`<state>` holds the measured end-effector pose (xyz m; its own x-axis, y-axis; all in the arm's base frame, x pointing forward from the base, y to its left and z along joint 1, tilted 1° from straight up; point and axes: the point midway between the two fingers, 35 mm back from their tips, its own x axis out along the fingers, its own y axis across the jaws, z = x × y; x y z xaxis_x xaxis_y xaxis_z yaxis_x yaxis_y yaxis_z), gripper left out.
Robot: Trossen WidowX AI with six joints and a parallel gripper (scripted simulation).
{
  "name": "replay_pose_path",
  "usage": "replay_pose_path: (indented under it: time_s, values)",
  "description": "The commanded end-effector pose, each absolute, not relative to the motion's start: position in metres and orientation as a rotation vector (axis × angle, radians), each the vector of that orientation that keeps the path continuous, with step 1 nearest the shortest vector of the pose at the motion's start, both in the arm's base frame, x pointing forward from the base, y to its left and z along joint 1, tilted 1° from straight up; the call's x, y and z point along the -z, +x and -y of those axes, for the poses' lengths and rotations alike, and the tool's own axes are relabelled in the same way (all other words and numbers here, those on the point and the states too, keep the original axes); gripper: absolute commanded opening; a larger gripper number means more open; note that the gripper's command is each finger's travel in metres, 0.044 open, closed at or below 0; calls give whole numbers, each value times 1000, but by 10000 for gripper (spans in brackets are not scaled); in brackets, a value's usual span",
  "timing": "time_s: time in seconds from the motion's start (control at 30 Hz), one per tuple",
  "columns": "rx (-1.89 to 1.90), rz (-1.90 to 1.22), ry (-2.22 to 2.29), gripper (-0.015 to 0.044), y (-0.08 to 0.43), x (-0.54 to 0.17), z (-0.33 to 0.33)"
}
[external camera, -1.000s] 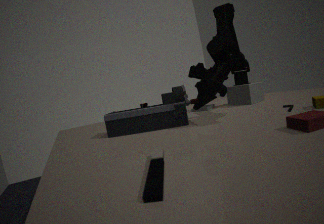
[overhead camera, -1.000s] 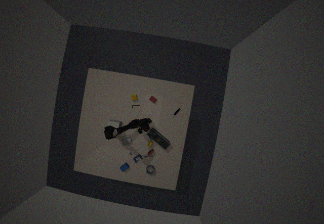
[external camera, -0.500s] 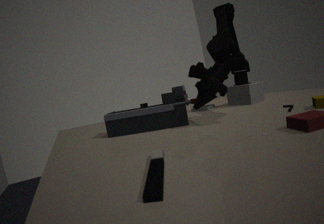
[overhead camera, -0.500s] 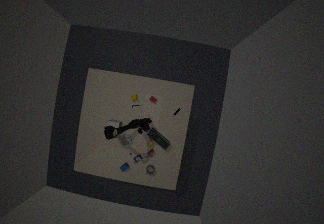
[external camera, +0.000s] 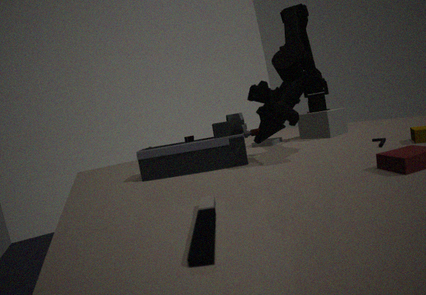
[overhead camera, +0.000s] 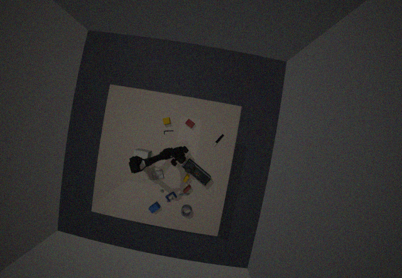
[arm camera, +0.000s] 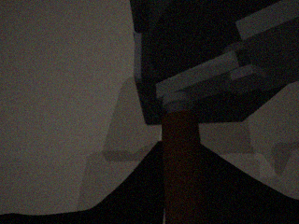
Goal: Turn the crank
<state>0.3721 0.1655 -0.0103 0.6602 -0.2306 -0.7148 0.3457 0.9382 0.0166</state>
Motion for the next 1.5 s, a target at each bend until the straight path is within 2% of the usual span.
replay_pose_path:
  time_s: [0.0, 1.47]
  values:
    - [319, -768, 166, 0, 374, 2, -171]
    - [319, -768, 166, 0, 372, -25, -166]
